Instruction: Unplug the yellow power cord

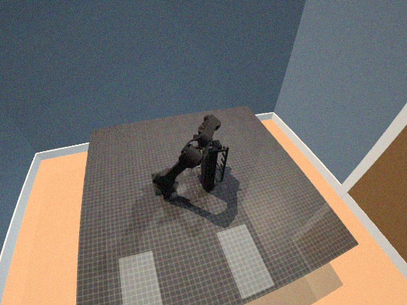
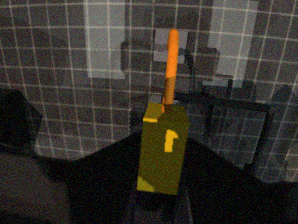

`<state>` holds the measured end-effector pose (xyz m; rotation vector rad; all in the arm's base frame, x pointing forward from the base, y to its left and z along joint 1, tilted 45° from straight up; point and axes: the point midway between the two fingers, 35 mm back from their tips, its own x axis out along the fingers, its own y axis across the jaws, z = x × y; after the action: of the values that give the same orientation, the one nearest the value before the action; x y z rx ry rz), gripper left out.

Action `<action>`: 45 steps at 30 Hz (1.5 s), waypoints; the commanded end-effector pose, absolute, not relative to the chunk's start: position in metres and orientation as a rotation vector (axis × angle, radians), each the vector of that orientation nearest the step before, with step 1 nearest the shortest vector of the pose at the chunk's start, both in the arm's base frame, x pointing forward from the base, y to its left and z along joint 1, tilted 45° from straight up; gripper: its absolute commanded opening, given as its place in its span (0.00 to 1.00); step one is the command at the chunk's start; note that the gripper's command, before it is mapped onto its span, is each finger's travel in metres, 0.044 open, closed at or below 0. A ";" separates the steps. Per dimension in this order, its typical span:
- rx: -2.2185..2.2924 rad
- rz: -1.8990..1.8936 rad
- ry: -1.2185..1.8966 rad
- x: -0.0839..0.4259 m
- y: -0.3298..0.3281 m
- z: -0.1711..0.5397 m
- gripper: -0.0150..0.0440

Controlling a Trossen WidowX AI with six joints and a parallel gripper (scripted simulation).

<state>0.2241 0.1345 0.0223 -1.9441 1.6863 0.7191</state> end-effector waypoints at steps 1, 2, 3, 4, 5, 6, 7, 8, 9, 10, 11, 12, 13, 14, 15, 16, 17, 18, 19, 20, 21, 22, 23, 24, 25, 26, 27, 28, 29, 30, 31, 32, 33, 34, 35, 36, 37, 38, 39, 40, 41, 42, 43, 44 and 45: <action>-1.879 0.783 1.608 0.221 0.170 0.002 0.25; -1.880 0.783 1.608 0.221 0.172 0.001 0.25; -1.880 0.784 1.608 0.221 0.173 0.000 0.25; -1.880 0.784 1.608 0.220 0.174 -0.001 0.25; -1.880 0.784 1.608 0.220 0.176 -0.002 0.25; -1.880 0.784 1.608 0.220 0.177 -0.003 0.25; -1.880 0.784 1.608 0.219 0.179 -0.004 0.25; -1.880 0.784 1.608 0.219 0.180 -0.005 0.25; -1.880 0.784 1.608 0.219 0.181 -0.006 0.25; -1.880 0.784 1.608 0.218 0.183 -0.007 0.25; -1.880 0.784 1.608 0.218 0.184 -0.008 0.25; -1.881 0.784 1.608 0.218 0.185 -0.008 0.25; -1.881 0.784 1.608 0.217 0.186 -0.009 0.25; -1.881 0.784 1.608 0.218 0.184 -0.009 0.30; -1.881 0.783 1.609 0.219 0.181 -0.008 0.34; -1.882 0.783 1.609 0.219 0.177 -0.007 0.39; -1.883 0.782 1.610 0.220 0.172 -0.005 0.43; -1.883 0.782 1.610 0.221 0.170 -0.005 0.48; -1.883 0.782 1.610 0.221 0.170 -0.005 0.52; -1.883 0.782 1.610 0.221 0.170 -0.005 0.57; -1.883 0.782 1.610 0.221 0.170 -0.005 0.61; -1.883 0.782 1.610 0.221 0.170 -0.005 0.65; -1.883 0.782 1.610 0.221 0.170 -0.005 0.70; -1.883 0.782 1.610 0.221 0.170 -0.005 0.74; -1.883 0.782 1.610 0.221 0.170 -0.005 0.79; -1.883 0.782 1.610 0.221 0.170 -0.005 0.83; -1.883 0.782 1.610 0.221 0.170 -0.005 0.88; -1.883 0.782 1.610 0.221 0.170 -0.005 0.92; -1.883 0.782 1.610 0.221 0.172 -0.006 0.97; -1.883 0.782 1.610 0.221 0.175 -0.008 1.00; -1.883 0.783 1.609 0.220 0.180 -0.010 1.00; -1.882 0.783 1.609 0.220 0.186 -0.014 1.00; -1.882 0.784 1.608 0.219 0.194 -0.018 1.00; -1.881 0.784 1.608 0.218 0.201 -0.023 1.00; -1.881 0.785 1.607 0.217 0.209 -0.028 1.00; -1.880 0.785 1.607 0.215 0.216 -0.033 1.00; -1.880 0.785 1.607 0.214 0.220 -0.036 1.00; -1.880 0.785 1.607 0.214 0.222 -0.037 1.00; -1.880 0.785 1.607 0.214 0.222 -0.037 1.00; -1.880 0.785 1.607 0.214 0.222 -0.037 1.00; -1.880 0.785 1.607 0.214 0.222 -0.037 1.00; -1.880 0.785 1.607 0.214 0.222 -0.037 1.00; -1.880 0.785 1.607 0.214 0.222 -0.037 1.00; -1.880 0.785 1.607 0.214 0.222 -0.037 1.00; -1.880 0.785 1.607 0.214 0.222 -0.037 1.00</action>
<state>0.2128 0.2197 -0.0366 -1.8920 1.6057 0.7867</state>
